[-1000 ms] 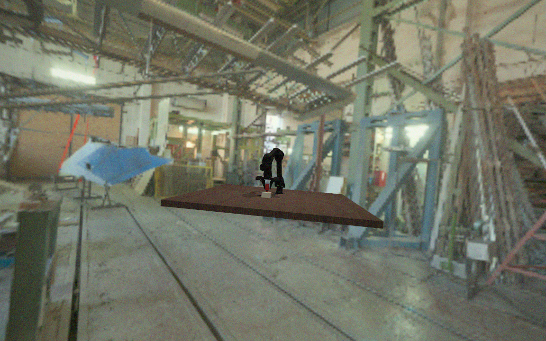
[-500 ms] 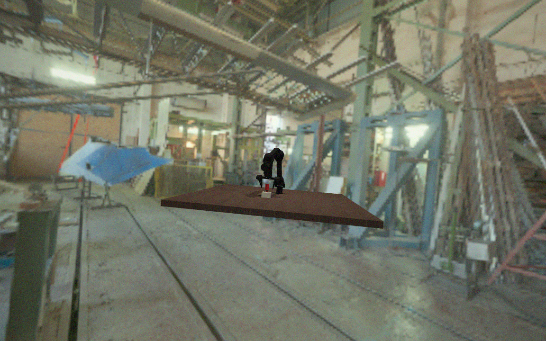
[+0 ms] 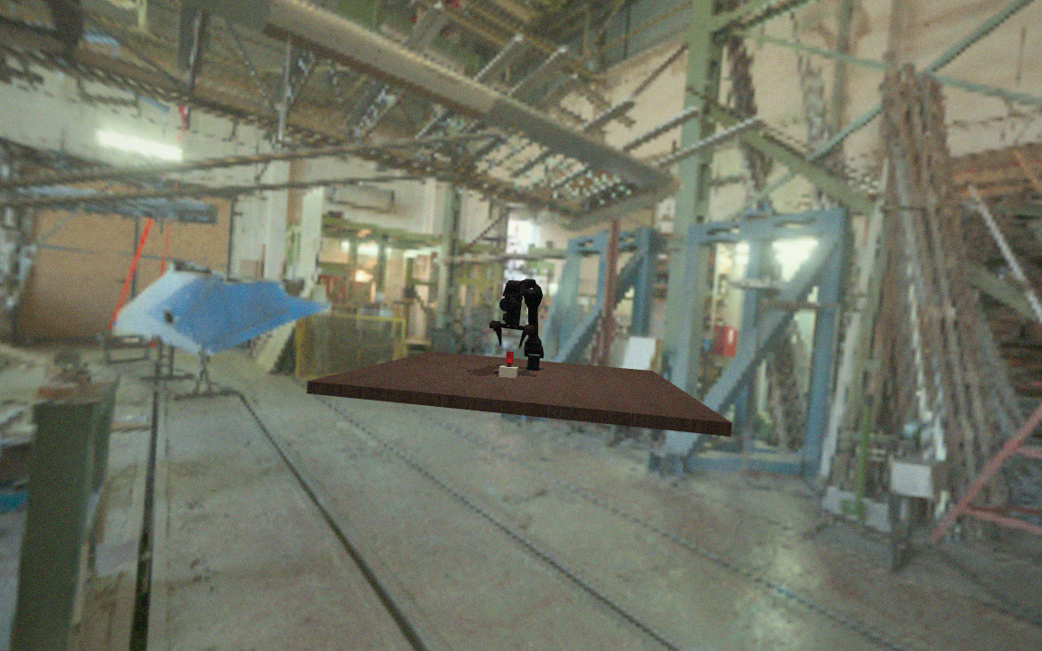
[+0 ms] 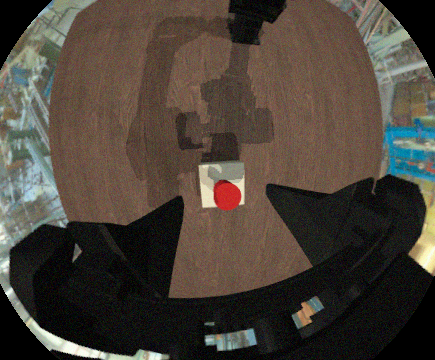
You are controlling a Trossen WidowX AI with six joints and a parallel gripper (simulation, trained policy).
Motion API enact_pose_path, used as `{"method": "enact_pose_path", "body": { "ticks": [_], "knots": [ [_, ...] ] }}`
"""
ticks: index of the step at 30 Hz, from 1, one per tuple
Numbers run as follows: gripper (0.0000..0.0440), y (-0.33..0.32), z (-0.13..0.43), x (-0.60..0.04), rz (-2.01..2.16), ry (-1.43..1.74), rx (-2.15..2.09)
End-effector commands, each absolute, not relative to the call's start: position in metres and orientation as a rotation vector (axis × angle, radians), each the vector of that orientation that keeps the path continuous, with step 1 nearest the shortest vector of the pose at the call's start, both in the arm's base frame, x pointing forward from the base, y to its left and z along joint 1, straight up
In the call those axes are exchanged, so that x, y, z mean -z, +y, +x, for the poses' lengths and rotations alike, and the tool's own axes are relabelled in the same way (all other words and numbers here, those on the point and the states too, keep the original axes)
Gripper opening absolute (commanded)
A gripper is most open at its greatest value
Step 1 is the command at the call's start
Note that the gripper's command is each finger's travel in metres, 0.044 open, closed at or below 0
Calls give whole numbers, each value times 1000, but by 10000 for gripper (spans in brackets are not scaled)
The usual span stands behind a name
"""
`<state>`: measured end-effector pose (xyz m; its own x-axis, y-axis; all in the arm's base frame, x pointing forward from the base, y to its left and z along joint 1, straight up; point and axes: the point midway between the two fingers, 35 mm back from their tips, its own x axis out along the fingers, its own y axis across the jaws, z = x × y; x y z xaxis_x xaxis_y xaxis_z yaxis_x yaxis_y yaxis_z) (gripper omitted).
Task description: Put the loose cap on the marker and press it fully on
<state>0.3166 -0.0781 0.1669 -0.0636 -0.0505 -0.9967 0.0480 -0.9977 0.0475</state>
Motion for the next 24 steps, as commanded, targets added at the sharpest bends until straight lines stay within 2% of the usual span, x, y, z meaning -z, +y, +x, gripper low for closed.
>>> {"method": "enact_pose_path", "body": {
  "ticks": [1, 13, 24],
  "knots": [
    [310, -79, 318, -172, 2076, 35, 2227],
    [5, -76, 320, -157, 1983, 164, 2255],
    [2, -73, 321, -134, 1937, 265, 2272]
  ]
}}
